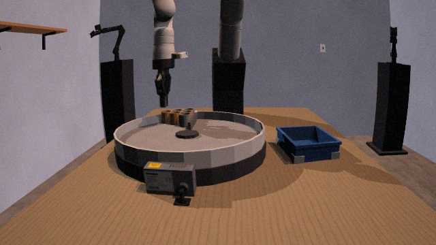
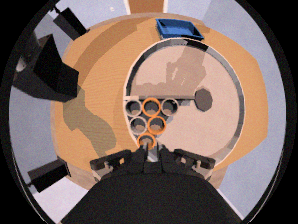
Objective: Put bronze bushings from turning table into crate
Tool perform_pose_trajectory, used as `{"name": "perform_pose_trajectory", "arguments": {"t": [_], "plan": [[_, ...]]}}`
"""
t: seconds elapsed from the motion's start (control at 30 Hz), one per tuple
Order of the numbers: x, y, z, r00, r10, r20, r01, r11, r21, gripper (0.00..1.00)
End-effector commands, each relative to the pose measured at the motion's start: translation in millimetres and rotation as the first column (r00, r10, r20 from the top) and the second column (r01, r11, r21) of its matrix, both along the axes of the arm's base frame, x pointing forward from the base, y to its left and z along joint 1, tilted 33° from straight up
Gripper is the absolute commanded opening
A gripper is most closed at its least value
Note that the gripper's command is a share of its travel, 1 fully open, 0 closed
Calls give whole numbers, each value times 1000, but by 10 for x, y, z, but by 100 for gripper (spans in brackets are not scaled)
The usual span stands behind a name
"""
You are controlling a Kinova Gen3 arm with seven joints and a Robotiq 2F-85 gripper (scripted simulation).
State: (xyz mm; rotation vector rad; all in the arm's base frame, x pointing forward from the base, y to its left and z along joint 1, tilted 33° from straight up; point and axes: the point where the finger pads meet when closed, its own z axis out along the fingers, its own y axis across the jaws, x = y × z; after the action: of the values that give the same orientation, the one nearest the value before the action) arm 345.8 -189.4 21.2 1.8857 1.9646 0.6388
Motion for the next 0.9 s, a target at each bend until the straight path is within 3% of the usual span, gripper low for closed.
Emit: {"name": "perform_pose_trajectory", "arguments": {"t": [0.0,0.87], "plan": [[42,37,-72,1000,4,-1,-4,1000,7,18],[90,46,-147,1000,4,-1,-4,1000,7,18]]}}
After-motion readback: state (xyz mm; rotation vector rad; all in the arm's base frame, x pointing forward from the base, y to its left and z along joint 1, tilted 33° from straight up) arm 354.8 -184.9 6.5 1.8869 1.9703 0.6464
